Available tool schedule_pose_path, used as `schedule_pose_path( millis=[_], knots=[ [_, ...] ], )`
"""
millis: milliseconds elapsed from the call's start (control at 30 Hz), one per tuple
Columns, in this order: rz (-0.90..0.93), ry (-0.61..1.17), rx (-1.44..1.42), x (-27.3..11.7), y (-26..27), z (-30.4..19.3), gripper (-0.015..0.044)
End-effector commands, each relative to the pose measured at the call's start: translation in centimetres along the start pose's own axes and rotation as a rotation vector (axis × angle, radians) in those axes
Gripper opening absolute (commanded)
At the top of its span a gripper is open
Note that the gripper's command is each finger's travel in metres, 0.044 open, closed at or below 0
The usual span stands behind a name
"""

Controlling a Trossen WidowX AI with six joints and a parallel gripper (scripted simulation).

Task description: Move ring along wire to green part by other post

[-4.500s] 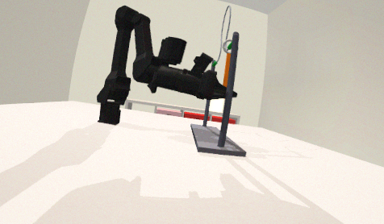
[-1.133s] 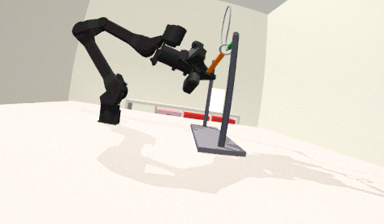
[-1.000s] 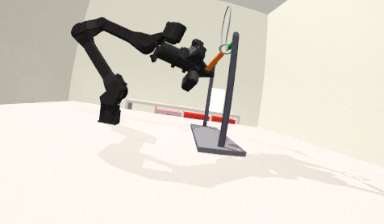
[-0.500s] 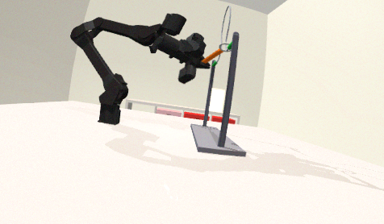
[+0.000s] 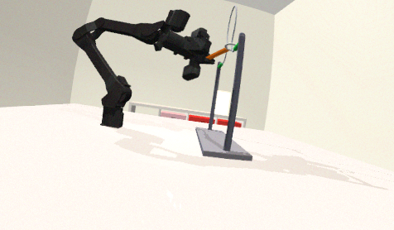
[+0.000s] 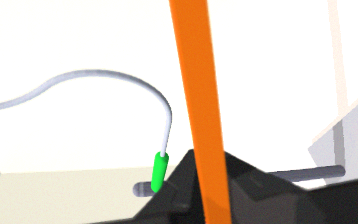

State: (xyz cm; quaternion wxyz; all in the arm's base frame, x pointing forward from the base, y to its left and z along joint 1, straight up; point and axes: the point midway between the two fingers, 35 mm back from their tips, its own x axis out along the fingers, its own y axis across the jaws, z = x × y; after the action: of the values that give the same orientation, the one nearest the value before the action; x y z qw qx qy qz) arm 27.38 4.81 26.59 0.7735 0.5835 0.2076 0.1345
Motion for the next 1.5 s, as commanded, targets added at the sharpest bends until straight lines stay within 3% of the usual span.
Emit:
schedule_pose_path(
  millis=[0,1467],
  knots=[
    [0.032,0.003,0.026,-0.1,1.1,0.0,-0.015],
    [0.195,0.01,0.324,-0.8,6.2,1.0,-0.015]
  ],
)
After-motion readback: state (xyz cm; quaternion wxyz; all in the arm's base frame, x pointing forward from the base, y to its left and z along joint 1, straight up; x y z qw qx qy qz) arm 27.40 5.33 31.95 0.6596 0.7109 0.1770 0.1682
